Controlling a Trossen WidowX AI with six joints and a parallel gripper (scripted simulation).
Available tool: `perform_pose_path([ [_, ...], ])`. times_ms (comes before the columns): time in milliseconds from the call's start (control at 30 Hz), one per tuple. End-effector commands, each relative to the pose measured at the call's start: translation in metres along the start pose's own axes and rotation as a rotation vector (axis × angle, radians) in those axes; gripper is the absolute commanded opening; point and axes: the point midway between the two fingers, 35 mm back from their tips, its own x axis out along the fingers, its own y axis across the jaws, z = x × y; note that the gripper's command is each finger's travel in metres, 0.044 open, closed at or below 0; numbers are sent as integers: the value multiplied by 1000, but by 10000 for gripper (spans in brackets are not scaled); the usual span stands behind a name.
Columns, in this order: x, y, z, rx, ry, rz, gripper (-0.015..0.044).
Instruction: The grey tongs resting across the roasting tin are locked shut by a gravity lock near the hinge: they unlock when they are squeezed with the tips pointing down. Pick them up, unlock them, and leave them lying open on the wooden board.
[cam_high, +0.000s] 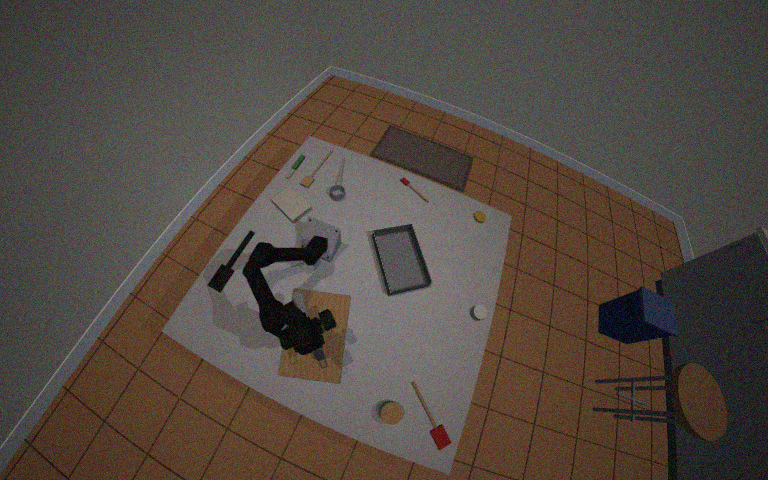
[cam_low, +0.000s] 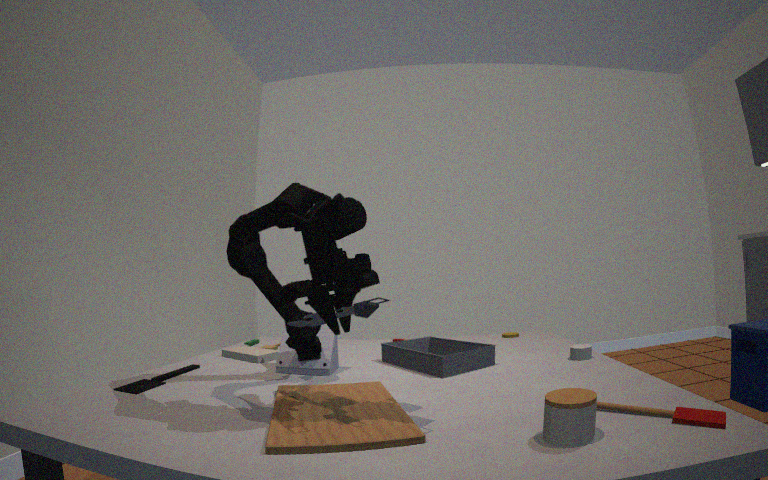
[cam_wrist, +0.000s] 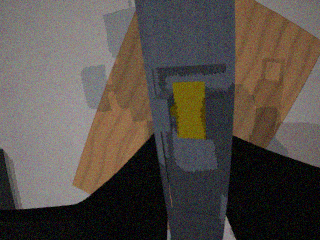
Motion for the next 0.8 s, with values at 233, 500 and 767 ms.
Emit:
perform_pose_path([
  [233, -6, 8, 3, -40, -199, 36, -150],
  [500, -13, 11, 5, -61, -350, 42, -150],
  [767, -21, 13, 4, -76, -497, 34, -150],
])
